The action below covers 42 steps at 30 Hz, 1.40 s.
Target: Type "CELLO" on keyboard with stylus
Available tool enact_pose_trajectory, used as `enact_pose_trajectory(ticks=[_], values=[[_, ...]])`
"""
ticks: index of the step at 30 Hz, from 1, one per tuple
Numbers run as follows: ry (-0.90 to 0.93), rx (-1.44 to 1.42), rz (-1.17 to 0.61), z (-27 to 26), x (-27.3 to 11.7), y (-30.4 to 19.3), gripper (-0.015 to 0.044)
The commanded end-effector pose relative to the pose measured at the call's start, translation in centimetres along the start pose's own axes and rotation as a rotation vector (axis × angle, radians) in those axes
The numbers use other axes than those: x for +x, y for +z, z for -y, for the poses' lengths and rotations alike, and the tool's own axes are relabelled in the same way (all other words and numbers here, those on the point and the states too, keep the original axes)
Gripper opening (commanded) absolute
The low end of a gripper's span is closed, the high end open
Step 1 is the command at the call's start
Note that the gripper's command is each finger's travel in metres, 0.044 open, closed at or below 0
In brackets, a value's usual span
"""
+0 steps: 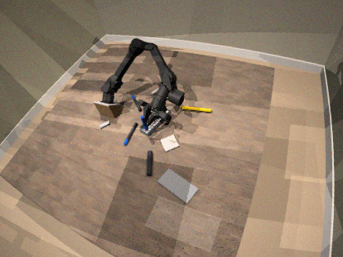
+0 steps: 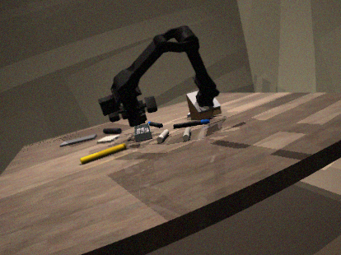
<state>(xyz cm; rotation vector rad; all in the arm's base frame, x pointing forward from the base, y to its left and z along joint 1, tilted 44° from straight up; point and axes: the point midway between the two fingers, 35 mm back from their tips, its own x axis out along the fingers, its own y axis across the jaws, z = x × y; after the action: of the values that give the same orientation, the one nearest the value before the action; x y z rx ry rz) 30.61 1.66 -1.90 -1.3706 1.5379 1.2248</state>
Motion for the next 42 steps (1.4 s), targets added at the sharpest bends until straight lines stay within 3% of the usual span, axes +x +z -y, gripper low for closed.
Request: enact_pose_trajectory(ticks=[1,27,30,33,42], values=[[0.0,0.003,0.006,0.0,0.1,0.3,0.0081],[-0.002,0.011,0.009,0.1,-1.6,-2.9,0.0085],[-0.002,0.011,0.009,0.1,-1.6,-2.9,0.0065],[-0.001,0.005,0.006,0.0,-1.8,-3.1,0.0],[0.0,0.003,0.005,-0.1,-0.9,-1.6,0.0]])
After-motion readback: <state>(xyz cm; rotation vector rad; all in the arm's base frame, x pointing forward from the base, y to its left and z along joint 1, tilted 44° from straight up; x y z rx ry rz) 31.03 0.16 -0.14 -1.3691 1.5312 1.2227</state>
